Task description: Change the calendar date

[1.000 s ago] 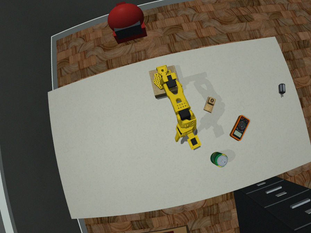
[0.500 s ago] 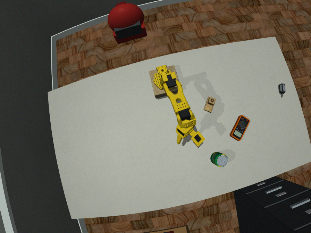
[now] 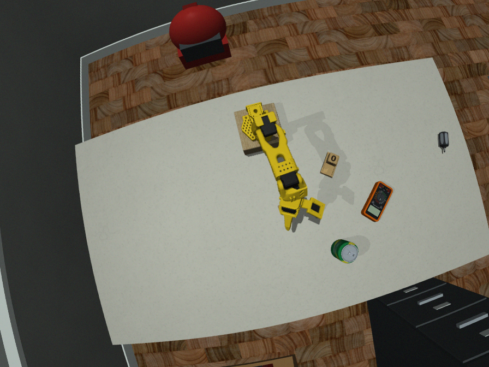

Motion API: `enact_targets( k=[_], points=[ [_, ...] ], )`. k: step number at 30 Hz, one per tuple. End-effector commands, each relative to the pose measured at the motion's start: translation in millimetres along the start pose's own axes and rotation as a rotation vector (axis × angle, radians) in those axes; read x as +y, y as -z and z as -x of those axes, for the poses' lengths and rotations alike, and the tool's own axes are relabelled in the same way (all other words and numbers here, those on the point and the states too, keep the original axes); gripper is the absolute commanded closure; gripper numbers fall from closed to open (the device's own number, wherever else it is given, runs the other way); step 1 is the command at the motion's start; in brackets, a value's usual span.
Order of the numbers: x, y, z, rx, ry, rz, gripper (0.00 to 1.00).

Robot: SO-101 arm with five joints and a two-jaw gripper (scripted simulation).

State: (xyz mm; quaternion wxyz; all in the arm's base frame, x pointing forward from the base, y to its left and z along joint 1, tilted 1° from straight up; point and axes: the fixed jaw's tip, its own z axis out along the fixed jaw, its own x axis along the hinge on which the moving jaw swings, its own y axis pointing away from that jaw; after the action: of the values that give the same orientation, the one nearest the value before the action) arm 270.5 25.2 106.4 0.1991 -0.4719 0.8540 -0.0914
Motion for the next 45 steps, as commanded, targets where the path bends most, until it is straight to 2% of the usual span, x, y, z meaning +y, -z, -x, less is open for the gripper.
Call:
enact_targets(
  k=[1, 19, 40, 45],
  points=[
    [-2.9, 1.7, -3.5, -0.016, 0.144, -0.033, 0.65],
    [-1.2, -4.3, -12.4, -0.003, 0.582, -0.038, 0.65],
    [-0.8, -5.8, -14.3, 0.000, 0.672, -0.037, 0.65],
    [3.4, -14.3, -17.4, 0.011, 0.672, 0.004, 0.65]
  ],
)
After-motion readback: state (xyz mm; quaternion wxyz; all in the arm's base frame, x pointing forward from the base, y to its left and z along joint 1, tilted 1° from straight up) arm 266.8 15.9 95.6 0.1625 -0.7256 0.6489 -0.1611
